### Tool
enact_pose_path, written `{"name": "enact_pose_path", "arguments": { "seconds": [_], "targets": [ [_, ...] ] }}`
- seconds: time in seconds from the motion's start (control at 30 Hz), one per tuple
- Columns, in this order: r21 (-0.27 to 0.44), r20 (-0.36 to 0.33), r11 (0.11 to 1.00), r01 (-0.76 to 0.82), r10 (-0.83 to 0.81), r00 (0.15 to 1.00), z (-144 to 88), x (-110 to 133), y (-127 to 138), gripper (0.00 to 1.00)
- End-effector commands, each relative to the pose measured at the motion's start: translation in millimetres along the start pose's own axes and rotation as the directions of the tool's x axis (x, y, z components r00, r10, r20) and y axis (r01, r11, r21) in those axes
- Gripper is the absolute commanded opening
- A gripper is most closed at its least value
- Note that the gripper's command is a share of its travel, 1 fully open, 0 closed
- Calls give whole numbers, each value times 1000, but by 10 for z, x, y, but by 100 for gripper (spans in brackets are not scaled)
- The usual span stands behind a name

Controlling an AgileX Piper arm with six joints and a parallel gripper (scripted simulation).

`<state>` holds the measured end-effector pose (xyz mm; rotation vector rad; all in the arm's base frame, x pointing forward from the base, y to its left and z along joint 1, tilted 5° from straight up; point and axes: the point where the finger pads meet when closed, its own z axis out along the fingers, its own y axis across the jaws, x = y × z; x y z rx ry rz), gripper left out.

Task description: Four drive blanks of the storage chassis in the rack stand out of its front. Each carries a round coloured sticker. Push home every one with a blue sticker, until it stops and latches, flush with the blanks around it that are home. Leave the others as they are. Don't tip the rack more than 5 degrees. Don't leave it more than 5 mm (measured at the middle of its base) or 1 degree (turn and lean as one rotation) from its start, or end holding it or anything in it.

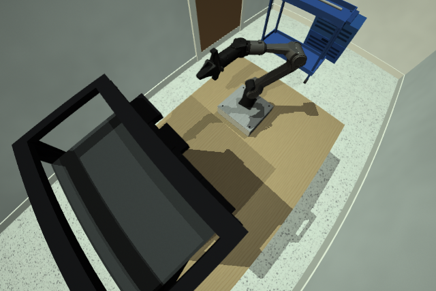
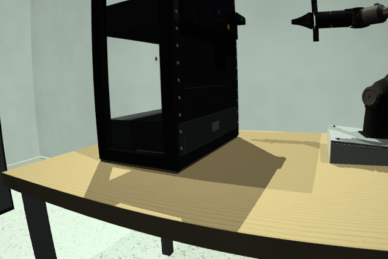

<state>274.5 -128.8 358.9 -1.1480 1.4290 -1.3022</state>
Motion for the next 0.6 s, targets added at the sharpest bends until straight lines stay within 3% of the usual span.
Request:
{"name": "enact_pose_path", "arguments": {
  "seconds": [0.0,0.57],
  "targets": [
    [1,6,1000,0,0,1000,-101,5,-9,0],
    [0,6,1000,0,0,1000,-371,7,-19,0]
  ]
}}
